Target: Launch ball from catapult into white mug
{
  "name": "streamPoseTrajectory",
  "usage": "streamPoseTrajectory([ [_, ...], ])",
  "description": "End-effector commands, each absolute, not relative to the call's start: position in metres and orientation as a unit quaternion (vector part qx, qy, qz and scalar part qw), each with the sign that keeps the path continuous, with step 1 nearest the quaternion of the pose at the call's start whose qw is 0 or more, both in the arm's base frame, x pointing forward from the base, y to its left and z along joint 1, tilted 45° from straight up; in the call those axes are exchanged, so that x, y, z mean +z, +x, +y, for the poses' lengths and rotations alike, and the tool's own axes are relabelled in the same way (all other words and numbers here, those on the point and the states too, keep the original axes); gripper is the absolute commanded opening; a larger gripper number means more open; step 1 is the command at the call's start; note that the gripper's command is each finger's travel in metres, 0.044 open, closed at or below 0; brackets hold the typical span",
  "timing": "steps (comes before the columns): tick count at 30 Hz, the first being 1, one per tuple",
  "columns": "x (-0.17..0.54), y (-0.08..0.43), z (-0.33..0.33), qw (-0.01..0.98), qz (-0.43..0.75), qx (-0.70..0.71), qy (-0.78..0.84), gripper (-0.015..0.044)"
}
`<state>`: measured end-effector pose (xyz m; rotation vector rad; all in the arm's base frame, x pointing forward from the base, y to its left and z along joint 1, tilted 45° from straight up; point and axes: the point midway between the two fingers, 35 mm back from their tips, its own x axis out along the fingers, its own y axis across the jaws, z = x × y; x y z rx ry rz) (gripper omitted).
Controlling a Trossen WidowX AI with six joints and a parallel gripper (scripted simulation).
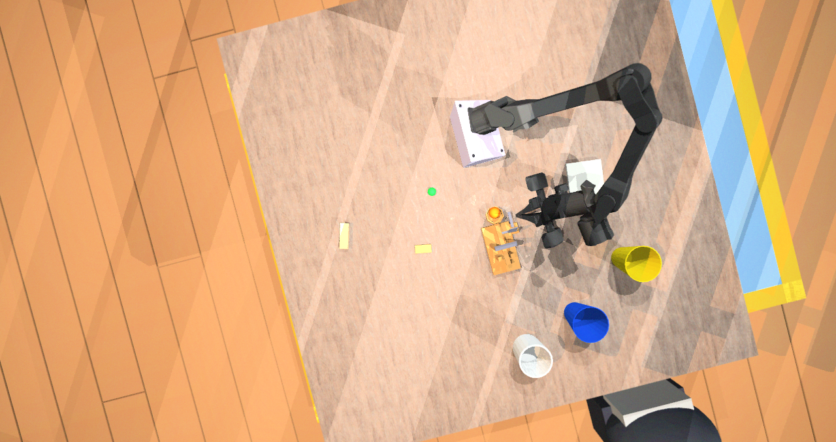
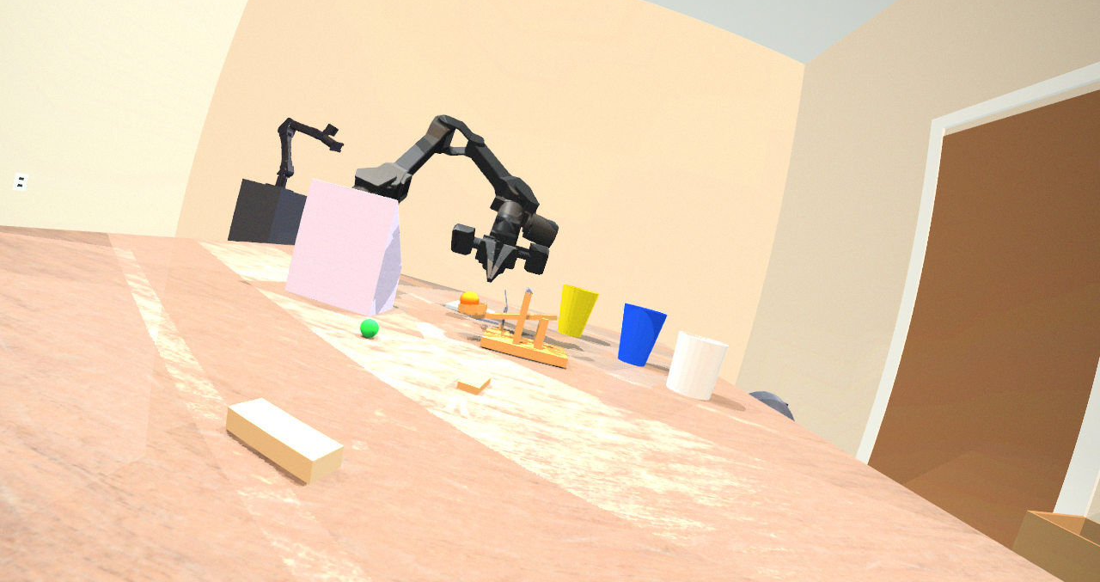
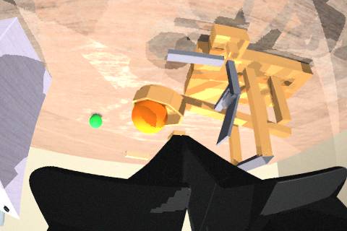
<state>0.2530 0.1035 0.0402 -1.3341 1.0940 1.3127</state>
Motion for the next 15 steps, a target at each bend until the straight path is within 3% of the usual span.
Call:
streamPoseTrajectory([
  [1, 0.032, 0.25, 0.106, 0.463, 0.454, 0.535, -0.542, 0.0],
  [15, 0.015, 0.247, 0.122, 0.464, 0.454, 0.535, -0.541, 0.0],
])
